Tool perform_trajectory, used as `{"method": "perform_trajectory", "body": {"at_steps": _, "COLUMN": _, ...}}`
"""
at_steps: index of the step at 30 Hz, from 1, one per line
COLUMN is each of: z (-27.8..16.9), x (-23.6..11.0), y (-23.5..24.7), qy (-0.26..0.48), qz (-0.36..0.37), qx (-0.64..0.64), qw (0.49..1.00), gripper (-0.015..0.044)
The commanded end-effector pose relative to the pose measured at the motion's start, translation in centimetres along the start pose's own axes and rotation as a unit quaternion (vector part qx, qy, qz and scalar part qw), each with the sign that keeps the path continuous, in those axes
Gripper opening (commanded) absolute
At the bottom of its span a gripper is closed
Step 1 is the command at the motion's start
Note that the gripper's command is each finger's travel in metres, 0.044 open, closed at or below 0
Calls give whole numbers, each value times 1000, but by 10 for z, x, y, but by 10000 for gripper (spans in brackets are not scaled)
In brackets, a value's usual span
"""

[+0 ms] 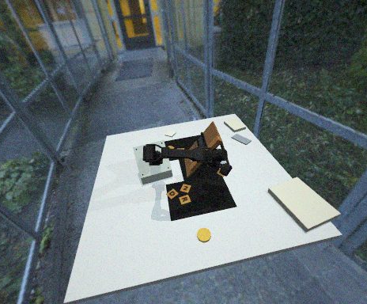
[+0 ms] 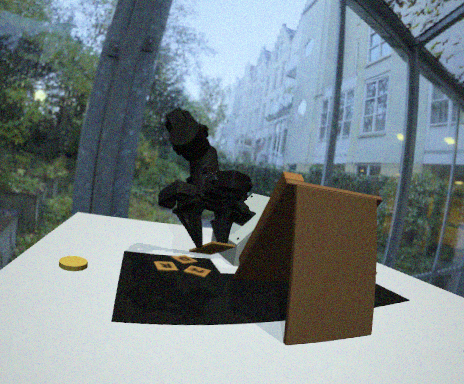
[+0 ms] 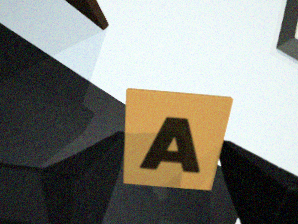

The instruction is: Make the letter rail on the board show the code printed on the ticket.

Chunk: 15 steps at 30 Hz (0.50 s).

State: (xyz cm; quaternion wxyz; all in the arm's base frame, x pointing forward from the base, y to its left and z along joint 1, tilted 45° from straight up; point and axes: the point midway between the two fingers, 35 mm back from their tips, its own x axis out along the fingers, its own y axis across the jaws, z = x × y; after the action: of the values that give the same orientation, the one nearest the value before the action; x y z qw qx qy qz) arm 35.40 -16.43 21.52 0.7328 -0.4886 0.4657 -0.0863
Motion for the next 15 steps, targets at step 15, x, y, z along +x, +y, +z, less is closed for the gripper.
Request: {"method": "perform_trajectory", "body": {"at_steps": 15, "z": 93, "x": -56, "y": -31, "qy": -170, "qz": -66, "qx": -67, "qw": 981, "gripper": 0}}
